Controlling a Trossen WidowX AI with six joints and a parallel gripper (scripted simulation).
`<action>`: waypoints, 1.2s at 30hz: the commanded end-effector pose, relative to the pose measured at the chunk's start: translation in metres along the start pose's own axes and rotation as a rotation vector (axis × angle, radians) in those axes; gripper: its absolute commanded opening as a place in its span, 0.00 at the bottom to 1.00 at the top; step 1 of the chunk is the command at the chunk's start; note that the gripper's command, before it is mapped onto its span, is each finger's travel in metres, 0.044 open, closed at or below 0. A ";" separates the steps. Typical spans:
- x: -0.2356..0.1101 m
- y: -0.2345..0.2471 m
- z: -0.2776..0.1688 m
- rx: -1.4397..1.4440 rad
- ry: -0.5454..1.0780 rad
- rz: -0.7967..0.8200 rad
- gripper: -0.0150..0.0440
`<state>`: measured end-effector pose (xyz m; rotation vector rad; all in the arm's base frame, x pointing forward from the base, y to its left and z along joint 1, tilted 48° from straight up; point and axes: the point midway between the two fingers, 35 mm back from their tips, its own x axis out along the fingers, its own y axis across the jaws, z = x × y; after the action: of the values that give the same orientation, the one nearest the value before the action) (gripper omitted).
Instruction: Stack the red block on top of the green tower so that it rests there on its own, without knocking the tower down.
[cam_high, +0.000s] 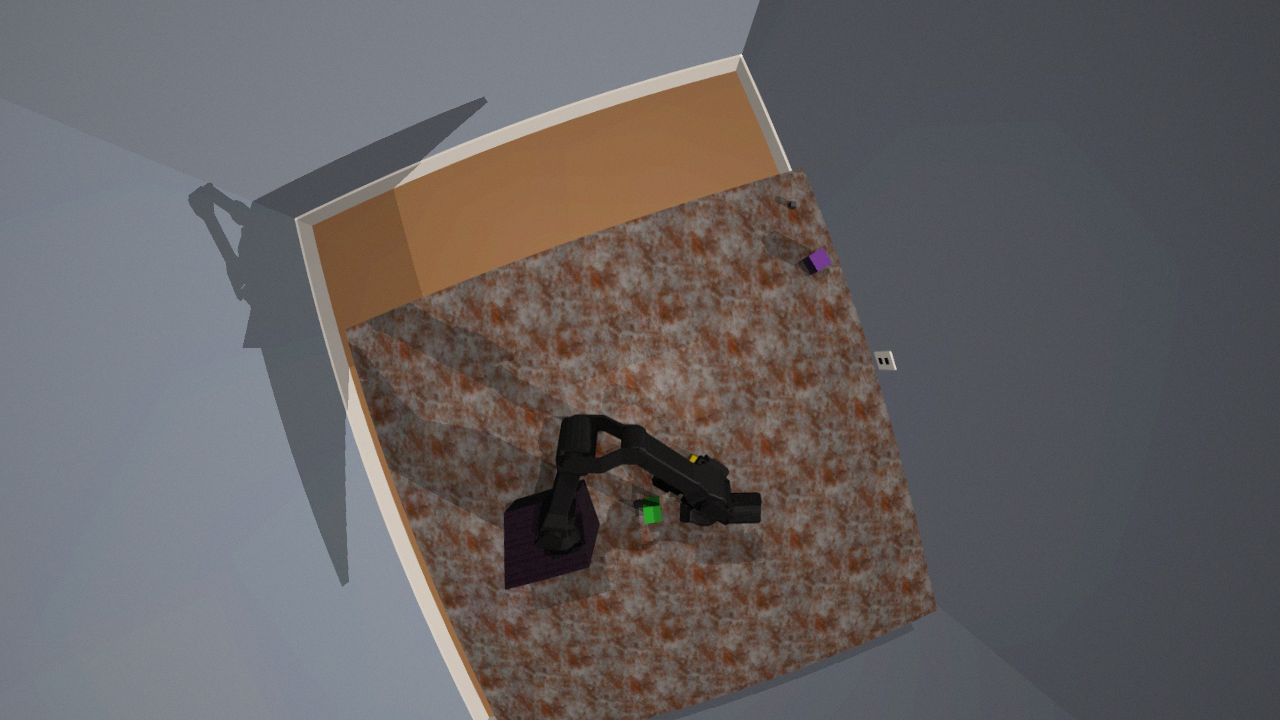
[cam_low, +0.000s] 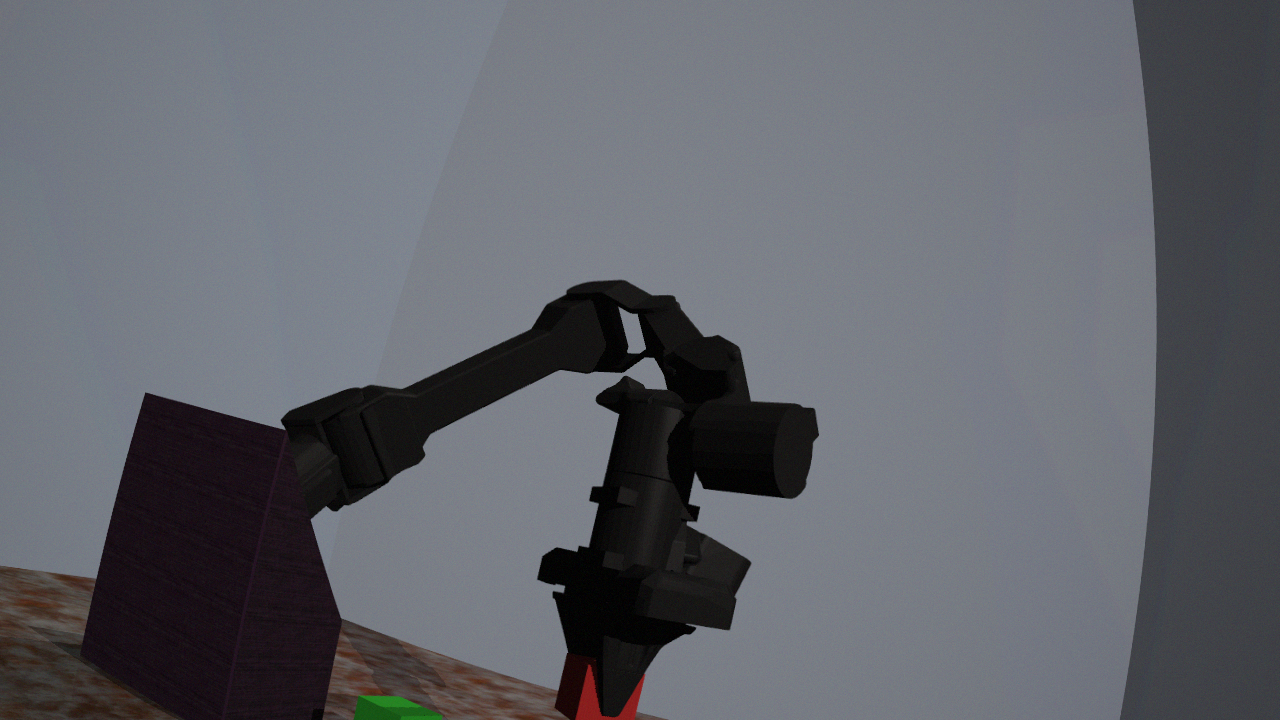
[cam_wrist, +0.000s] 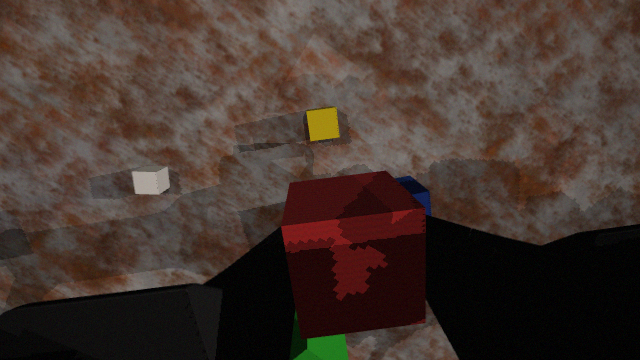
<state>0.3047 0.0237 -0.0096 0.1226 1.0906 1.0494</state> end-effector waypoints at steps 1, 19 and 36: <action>-0.017 0.002 0.002 -0.012 0.001 -0.005 0.25; -0.021 0.005 -0.059 -0.008 0.009 -0.016 0.25; -0.015 0.030 -0.121 -0.009 0.006 -0.006 0.25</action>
<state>0.1956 -0.0199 -0.0425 0.1220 1.0946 1.0453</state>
